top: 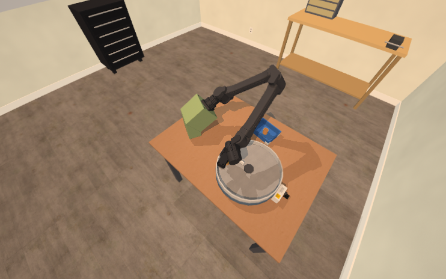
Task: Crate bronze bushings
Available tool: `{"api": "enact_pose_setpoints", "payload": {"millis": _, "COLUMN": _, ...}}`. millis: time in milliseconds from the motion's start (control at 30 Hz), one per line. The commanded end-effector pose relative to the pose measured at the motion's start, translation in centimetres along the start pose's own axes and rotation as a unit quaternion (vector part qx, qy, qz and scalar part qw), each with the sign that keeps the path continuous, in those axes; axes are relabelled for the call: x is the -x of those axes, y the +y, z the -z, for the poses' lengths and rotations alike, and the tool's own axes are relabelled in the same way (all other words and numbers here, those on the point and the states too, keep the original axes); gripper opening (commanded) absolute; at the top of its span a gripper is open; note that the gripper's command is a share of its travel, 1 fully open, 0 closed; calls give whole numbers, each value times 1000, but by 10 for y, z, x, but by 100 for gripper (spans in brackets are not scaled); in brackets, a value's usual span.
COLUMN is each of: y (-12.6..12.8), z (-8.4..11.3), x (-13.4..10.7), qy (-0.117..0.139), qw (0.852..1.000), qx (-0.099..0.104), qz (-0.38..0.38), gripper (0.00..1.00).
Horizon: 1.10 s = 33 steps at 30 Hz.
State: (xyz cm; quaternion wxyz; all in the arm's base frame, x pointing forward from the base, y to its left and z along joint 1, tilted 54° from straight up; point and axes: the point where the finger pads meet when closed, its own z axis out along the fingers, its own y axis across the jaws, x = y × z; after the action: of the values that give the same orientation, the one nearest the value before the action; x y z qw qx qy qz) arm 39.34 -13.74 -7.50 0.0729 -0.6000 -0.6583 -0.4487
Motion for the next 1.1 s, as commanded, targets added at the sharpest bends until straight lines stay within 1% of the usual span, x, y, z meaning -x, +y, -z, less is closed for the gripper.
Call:
{"api": "enact_pose_setpoints", "payload": {"millis": 0, "y": 8, "z": 5, "x": 8, "qy": -9, "qw": 1000, "qx": 9, "qz": 7, "gripper": 14}}
{"api": "enact_pose_setpoints", "payload": {"millis": 333, "y": 8, "z": 5, "x": 8, "qy": -9, "qw": 1000, "qx": 9, "qz": 7, "gripper": 14}}
{"api": "enact_pose_setpoints", "payload": {"millis": 367, "y": 8, "z": 5, "x": 8, "qy": -9, "qw": 1000, "qx": 9, "qz": 7, "gripper": 0}}
{"api": "enact_pose_setpoints", "payload": {"millis": 467, "y": 2, "z": 4, "x": 5, "qy": -6, "qw": 1000, "qx": 4, "qz": 0, "gripper": 0}}
{"api": "enact_pose_setpoints", "payload": {"millis": 1067, "y": 4, "z": 5, "x": 5, "qy": -7, "qw": 1000, "qx": 5, "qz": 1, "gripper": 0}}
